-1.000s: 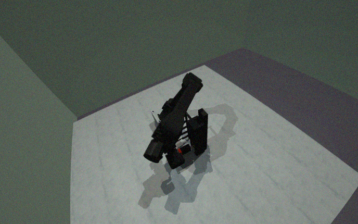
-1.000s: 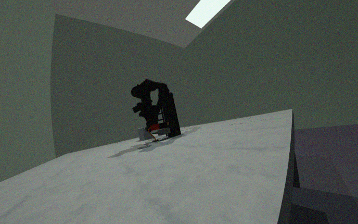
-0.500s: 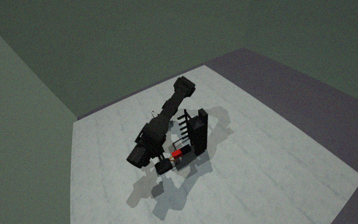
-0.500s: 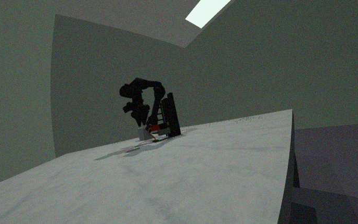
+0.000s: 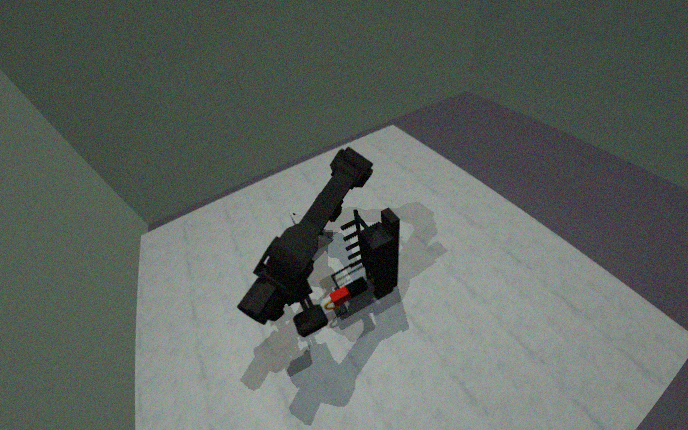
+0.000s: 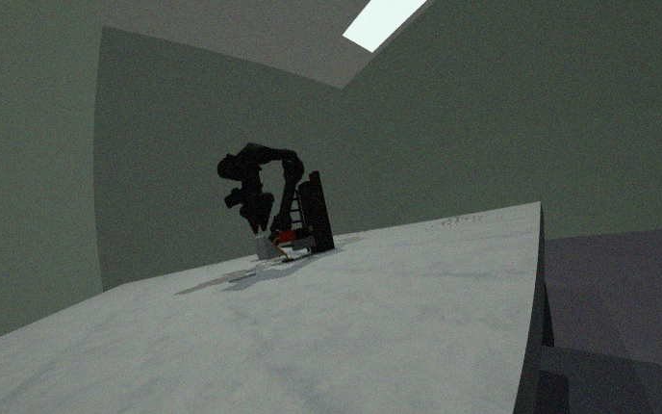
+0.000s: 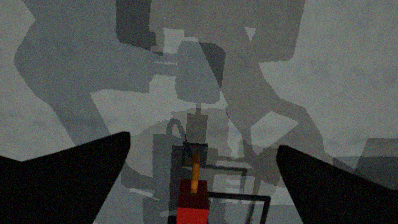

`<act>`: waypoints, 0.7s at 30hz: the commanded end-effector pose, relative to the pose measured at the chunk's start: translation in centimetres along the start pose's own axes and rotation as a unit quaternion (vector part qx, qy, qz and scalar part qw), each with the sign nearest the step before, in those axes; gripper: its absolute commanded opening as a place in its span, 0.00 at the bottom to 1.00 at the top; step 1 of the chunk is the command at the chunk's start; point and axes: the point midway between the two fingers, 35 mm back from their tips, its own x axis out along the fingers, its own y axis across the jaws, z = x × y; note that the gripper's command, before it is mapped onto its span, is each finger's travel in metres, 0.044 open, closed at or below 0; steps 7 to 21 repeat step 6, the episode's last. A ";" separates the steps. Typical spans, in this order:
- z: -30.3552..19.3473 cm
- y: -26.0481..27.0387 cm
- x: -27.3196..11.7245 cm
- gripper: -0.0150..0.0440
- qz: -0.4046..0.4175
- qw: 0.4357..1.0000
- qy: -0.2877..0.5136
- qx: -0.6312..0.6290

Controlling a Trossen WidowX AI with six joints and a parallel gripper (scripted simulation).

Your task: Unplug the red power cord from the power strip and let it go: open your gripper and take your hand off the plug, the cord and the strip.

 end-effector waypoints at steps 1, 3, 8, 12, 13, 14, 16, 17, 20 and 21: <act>0.1 0.1 -0.2 1.00 -0.001 1.000 -0.003 -0.004; 0.1 0.1 -0.2 1.00 -0.001 1.000 -0.003 -0.004; 0.1 0.1 -0.2 1.00 -0.001 1.000 -0.003 -0.004; 0.1 0.1 -0.2 1.00 -0.001 1.000 -0.003 -0.004; 0.1 0.1 -0.2 1.00 -0.001 1.000 -0.003 -0.004; 0.1 0.1 -0.2 1.00 -0.001 1.000 -0.003 -0.004; 0.1 0.1 -0.2 1.00 -0.001 1.000 -0.003 -0.004; 0.1 0.1 -0.2 1.00 -0.001 1.000 -0.003 -0.004; 0.1 0.1 -0.2 1.00 -0.001 1.000 -0.003 -0.004; 0.1 0.1 -0.2 1.00 -0.001 1.000 -0.003 -0.004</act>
